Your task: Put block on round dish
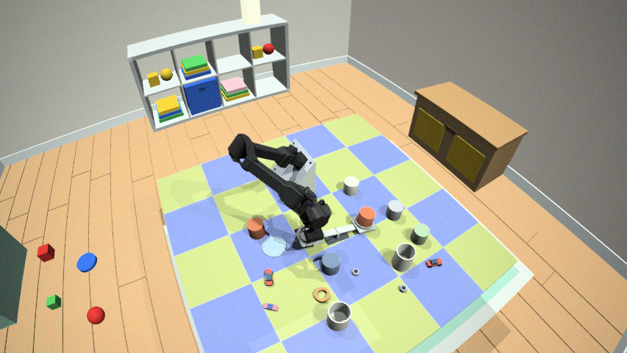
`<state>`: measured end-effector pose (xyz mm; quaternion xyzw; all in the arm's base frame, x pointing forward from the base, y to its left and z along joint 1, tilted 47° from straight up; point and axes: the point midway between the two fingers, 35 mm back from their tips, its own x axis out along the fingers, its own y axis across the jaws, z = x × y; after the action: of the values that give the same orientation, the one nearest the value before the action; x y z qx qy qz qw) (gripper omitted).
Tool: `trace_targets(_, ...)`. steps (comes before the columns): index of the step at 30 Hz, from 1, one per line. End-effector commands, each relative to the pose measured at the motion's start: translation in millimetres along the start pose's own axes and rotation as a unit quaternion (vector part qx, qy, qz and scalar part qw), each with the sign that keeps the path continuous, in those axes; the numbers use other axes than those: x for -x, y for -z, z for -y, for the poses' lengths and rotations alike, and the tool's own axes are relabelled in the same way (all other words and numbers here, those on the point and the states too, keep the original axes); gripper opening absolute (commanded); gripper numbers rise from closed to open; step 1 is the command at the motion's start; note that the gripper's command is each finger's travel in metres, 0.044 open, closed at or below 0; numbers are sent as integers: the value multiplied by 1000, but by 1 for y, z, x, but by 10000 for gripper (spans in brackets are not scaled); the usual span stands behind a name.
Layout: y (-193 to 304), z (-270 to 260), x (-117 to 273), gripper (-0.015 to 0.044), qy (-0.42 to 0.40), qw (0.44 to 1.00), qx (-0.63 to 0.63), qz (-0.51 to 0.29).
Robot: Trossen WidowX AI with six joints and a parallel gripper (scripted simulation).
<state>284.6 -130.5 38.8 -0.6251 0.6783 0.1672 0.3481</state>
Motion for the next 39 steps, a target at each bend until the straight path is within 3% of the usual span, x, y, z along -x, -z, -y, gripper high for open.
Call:
trace_targets(1,-1,-3,-10,260,-6,1000,5,-2)
trace_targets(6,0,-4,-15,260,-6,1000,5,-2)
trace_targets(9,0,-4,-15,181,-6,1000,5,-2)
trace_targets(20,0,-4,-15,108,-6,1000,5,-2)
trace_targets(24,-1,-2,-7,3,-6,1000,5,-1)
trace_targets(39,-1,-2,79,0,-6,1000,5,0)
